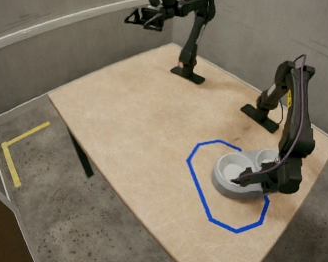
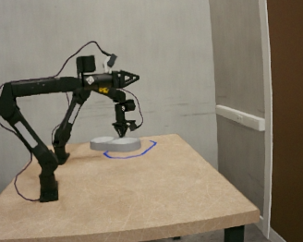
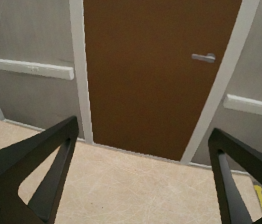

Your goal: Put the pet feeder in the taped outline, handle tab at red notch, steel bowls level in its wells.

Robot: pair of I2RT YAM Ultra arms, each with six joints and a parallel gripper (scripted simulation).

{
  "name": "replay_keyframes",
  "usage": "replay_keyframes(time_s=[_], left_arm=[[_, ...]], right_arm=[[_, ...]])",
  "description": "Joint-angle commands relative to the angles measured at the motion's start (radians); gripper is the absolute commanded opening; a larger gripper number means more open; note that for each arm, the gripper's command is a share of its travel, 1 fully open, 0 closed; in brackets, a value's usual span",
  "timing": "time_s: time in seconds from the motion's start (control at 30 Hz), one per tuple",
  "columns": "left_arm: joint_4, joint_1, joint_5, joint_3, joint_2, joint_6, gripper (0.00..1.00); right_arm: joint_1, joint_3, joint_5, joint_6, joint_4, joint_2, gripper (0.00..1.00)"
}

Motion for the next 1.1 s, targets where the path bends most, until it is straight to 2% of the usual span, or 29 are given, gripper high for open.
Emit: replay_keyframes(time_s=[0.0, 1.07], left_arm=[[0.020, -0.006, 0.008, 0.021, -0.005, -0.008, 0.17], [0.020, -0.006, 0.008, 0.021, -0.005, -0.004, 0.16]], right_arm=[[-0.002, 0.003, 0.006, 0.011, 0.003, 0.001, 1.00], [-0.002, 0.003, 0.006, 0.011, 0.003, 0.001, 1.00]])
